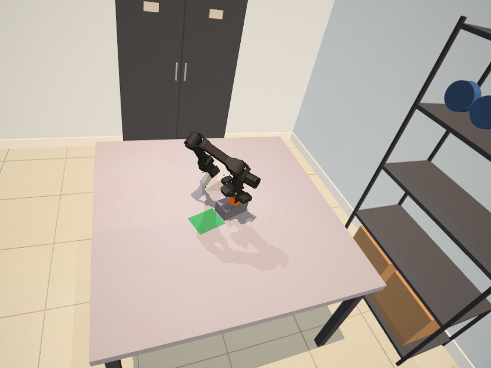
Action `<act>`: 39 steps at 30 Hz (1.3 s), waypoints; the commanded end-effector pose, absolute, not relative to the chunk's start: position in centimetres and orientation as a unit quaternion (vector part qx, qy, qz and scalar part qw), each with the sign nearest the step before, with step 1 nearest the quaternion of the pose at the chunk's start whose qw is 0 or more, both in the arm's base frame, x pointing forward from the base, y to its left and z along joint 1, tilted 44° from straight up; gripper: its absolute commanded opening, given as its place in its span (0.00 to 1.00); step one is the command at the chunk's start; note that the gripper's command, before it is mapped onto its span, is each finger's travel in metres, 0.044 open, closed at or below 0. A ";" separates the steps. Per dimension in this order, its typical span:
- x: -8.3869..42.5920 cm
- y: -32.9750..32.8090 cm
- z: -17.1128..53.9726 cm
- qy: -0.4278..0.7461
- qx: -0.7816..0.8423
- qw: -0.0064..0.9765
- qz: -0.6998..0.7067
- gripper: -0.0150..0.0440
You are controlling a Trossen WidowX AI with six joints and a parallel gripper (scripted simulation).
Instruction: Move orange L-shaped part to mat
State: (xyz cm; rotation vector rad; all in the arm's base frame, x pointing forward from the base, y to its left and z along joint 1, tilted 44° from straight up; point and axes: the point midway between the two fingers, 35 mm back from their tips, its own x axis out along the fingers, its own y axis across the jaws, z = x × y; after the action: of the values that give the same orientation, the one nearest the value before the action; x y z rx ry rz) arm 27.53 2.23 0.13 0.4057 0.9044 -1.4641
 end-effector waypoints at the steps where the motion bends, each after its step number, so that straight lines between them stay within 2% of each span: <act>1: 27.6 2.7 0.6 0.396 0.180 0.632 -0.641 0.25; 39: 28.3 6.5 4.7 0.397 0.179 0.632 -0.641 0.25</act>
State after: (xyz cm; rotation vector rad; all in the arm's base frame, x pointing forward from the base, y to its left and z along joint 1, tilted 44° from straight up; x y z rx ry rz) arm 28.40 6.39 4.63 0.4072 0.9056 -1.4605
